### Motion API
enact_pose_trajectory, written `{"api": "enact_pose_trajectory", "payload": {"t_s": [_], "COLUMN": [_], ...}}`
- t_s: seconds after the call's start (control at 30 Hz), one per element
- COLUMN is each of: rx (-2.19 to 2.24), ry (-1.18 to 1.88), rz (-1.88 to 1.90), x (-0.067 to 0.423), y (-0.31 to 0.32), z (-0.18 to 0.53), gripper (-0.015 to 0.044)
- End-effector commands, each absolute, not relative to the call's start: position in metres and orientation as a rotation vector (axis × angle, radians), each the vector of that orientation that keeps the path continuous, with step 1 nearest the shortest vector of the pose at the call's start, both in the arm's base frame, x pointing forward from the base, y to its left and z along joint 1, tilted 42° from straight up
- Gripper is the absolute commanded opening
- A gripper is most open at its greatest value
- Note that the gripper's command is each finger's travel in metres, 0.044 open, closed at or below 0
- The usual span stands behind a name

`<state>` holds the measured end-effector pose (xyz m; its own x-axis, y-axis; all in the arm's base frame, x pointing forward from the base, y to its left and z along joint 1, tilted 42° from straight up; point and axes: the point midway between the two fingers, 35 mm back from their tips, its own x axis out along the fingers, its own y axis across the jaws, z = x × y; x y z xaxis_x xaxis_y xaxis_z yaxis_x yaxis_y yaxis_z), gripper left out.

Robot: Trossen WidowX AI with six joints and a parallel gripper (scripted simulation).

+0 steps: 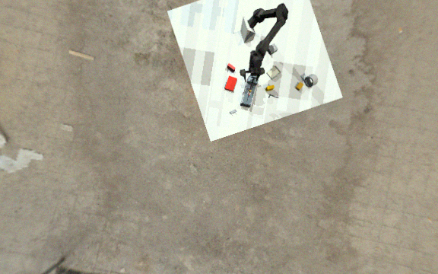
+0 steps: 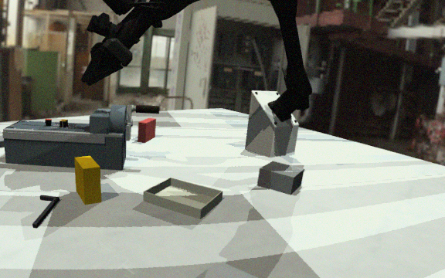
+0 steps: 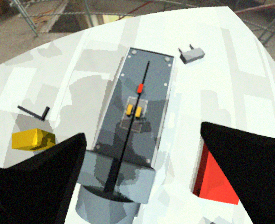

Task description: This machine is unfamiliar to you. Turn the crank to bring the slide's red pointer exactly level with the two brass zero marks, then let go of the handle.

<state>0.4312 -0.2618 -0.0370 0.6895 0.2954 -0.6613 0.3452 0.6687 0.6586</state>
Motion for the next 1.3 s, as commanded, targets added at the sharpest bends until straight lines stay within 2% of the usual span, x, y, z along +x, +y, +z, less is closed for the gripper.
{"api": "enact_pose_trajectory", "payload": {"t_s": [0.0,1.0,1.27], "rx": [0.845,0.987,0.990], "ry": [0.814,0.840,0.838], "rz": [-0.023,-0.398,-0.406], "x": [0.432,0.349,0.349], "y": [-0.277,-0.194,-0.184], "z": [-0.013,0.038,0.029], "gripper": [0.0440,0.0440,0.0440]}}
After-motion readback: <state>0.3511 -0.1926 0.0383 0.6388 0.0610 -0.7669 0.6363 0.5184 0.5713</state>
